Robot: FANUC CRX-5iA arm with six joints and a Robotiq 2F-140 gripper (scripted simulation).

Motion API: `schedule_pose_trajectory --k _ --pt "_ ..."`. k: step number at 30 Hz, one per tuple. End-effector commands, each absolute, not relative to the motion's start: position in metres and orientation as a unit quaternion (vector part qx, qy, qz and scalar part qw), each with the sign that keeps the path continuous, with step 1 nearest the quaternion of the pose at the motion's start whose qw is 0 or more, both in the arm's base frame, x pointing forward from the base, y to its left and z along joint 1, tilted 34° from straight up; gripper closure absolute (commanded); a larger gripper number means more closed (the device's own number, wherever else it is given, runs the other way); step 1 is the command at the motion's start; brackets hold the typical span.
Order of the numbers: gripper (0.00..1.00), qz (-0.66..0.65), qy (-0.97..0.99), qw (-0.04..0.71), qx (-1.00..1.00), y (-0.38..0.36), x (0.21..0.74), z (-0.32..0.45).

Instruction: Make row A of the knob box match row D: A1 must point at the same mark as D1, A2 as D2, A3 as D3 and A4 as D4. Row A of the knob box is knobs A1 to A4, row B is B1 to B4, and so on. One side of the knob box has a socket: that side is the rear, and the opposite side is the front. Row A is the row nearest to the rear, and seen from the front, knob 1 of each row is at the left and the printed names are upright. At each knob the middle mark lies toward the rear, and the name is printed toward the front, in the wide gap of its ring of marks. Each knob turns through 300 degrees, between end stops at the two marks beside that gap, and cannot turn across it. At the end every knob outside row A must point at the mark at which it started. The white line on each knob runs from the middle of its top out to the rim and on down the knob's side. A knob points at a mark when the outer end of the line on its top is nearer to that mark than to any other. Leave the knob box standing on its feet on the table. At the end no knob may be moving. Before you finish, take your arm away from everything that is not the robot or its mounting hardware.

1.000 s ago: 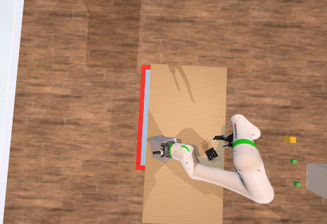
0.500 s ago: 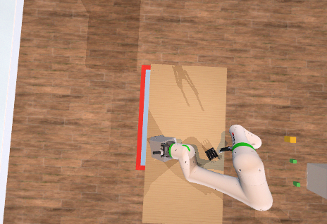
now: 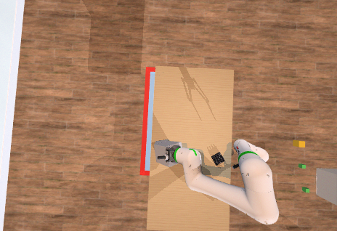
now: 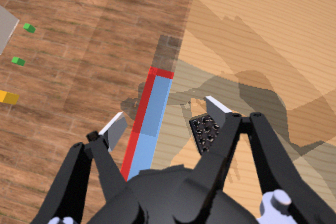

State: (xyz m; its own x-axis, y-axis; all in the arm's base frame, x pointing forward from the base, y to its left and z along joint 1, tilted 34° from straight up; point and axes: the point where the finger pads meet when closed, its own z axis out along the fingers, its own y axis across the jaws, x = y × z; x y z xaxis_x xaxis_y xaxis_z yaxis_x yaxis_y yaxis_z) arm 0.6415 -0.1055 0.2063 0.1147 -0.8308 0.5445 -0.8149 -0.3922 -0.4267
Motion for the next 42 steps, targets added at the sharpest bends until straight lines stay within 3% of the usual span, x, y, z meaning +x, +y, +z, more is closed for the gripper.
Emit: schedule_pose_trajectory --k 1,21,36,42 --pt "0.00 -0.395 0.485 0.006 -0.780 -0.123 0.656 0.211" --pt "0.00 -0.417 0.226 -0.053 -0.879 -0.156 0.666 0.199" --pt "0.00 -0.379 -0.024 -0.086 -0.921 -0.153 0.635 0.148" --pt "0.00 -0.377 -0.031 -0.086 -0.922 -0.153 0.633 0.146"
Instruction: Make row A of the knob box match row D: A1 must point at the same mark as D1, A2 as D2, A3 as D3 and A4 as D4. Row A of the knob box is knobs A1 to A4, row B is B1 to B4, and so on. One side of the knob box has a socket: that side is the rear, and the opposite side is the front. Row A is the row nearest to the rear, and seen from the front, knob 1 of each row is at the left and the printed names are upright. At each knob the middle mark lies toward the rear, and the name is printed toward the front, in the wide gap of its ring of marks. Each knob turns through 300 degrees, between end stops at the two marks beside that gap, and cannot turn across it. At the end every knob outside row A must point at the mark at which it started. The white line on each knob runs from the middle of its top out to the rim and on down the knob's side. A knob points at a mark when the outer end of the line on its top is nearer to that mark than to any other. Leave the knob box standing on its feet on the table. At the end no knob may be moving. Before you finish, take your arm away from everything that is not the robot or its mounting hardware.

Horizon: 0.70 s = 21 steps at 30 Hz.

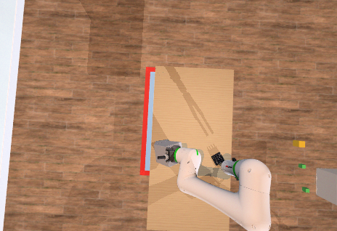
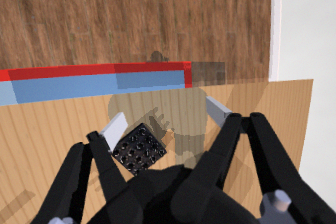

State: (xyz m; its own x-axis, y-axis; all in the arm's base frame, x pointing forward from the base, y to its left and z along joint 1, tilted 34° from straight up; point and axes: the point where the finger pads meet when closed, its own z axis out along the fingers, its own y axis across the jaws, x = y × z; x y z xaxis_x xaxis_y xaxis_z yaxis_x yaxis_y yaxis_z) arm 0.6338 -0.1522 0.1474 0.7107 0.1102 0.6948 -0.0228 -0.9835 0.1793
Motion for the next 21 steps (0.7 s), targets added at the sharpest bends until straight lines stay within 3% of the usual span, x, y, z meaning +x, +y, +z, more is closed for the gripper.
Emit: schedule_pose_trajectory --k 1,21 --pt "0.00 0.377 0.031 0.086 0.922 -0.153 0.633 0.146" --pt "0.00 0.338 0.181 0.080 0.920 -0.137 0.592 0.103"
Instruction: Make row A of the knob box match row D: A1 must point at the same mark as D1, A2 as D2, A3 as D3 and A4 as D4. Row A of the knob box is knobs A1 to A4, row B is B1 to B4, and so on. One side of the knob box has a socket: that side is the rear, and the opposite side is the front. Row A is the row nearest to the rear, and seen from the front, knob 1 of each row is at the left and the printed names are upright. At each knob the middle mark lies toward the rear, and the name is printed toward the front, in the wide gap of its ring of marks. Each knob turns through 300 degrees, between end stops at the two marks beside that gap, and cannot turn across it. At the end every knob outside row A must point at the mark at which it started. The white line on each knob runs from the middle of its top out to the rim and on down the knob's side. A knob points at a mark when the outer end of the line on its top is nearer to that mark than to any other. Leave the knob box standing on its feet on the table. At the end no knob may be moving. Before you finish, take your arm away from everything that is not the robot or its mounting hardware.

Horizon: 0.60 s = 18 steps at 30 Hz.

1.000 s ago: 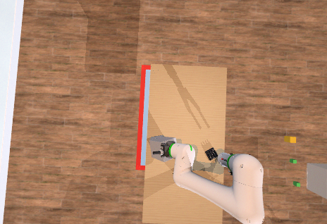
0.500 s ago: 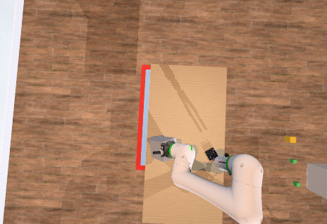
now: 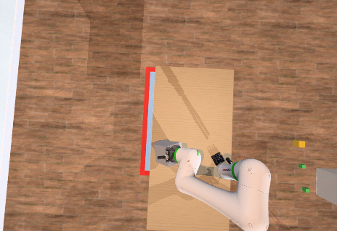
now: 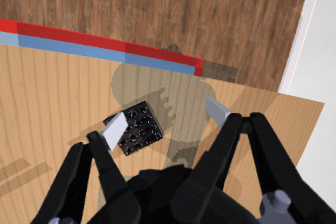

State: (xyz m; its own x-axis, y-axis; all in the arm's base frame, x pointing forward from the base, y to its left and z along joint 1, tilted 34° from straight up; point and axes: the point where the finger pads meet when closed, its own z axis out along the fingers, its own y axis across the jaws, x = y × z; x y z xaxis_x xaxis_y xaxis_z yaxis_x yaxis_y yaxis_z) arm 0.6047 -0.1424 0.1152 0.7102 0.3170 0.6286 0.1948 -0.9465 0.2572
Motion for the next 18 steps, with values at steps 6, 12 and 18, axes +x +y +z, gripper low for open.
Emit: schedule_pose_trajectory --k 6,12,18 --pt "0.00 0.326 0.220 0.075 0.916 -0.131 0.578 0.091" --pt "0.00 0.308 0.281 0.063 0.907 -0.121 0.554 0.071" --pt "0.00 0.289 0.347 0.044 0.891 -0.106 0.524 0.049"
